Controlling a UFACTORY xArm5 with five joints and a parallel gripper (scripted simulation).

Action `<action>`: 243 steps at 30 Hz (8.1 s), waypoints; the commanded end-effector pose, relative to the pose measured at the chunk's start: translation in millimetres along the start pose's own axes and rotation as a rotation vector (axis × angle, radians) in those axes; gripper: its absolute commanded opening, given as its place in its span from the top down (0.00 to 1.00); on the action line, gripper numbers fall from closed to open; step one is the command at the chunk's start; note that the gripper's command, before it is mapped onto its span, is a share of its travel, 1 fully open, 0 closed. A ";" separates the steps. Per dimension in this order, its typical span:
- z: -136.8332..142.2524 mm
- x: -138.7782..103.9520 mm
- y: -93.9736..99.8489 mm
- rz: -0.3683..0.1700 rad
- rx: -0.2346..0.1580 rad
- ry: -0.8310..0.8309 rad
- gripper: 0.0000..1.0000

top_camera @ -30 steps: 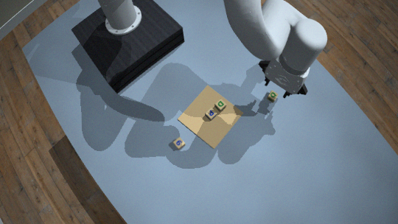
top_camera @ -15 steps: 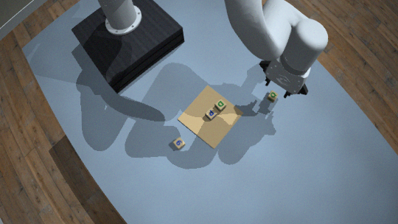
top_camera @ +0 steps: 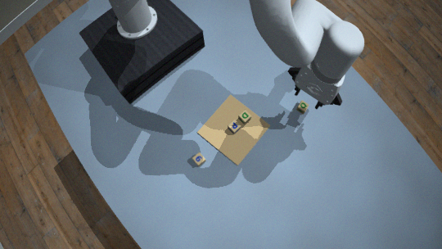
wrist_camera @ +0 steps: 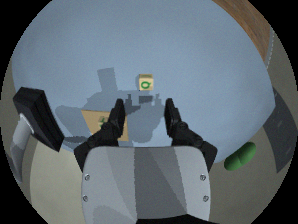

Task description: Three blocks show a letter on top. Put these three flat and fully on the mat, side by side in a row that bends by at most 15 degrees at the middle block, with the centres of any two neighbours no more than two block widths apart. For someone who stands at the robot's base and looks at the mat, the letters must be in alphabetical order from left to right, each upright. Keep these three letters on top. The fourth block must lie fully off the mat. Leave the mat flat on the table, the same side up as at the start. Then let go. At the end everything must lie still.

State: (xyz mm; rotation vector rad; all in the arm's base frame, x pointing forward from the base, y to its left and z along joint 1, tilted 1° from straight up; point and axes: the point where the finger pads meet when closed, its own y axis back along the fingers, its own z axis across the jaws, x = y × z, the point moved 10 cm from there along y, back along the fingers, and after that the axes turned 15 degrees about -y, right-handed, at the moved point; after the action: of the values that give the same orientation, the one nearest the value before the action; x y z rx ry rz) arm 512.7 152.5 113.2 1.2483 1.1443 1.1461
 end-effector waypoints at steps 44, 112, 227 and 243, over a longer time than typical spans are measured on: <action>1.0 0.9 -39.7 0.002 -0.004 0.000 0.37; 1.0 1.0 -50.1 0.002 -0.004 0.000 0.37; 1.0 1.0 -50.1 0.002 -0.004 0.000 0.37; 1.0 1.0 -50.1 0.002 -0.004 0.000 0.37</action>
State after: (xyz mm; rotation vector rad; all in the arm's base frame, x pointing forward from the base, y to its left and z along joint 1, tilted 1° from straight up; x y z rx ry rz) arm 512.8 153.0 61.5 1.2483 1.1443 1.1461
